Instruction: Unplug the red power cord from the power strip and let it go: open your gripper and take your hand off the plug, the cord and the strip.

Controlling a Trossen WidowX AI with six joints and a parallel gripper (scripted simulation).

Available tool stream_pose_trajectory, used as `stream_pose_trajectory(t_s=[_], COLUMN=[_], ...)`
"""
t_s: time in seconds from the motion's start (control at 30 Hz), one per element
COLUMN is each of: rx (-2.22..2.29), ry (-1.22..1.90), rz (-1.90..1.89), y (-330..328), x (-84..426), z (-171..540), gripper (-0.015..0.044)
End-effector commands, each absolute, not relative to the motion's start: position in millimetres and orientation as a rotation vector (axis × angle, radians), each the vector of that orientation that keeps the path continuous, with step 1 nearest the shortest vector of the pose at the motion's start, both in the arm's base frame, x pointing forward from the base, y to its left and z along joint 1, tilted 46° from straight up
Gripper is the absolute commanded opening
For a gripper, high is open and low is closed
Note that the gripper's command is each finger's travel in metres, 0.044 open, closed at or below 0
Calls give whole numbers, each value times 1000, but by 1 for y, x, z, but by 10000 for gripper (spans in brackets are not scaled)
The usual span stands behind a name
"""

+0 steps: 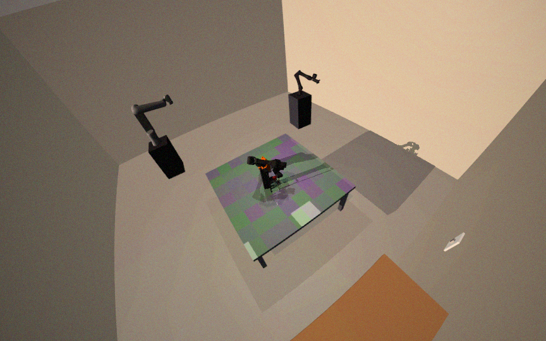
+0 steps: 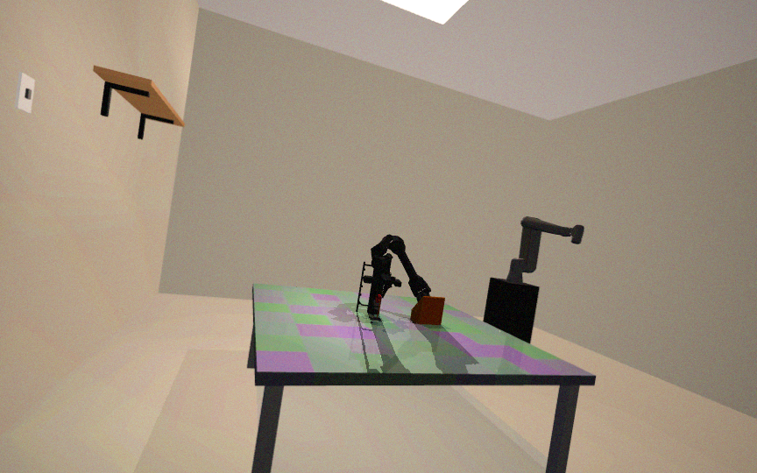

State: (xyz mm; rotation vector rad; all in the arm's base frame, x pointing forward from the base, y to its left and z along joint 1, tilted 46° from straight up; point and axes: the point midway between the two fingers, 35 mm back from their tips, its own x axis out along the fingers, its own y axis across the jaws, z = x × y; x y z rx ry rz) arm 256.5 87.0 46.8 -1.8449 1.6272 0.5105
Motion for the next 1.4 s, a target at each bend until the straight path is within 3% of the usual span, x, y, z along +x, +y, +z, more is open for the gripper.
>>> stream_pose_trajectory(t_s=[0.0, 0.03, 0.23, 1.37], rx=[-1804, -1804, -1783, -1809], ry=[1566, 1566, 1595, 1567], rz=[562, 562, 540, 559], y=[117, 118, 101, 91], x=[257, 257, 258, 252], z=[32, 31, 36, 61], gripper=[0, 0, 158, 160])
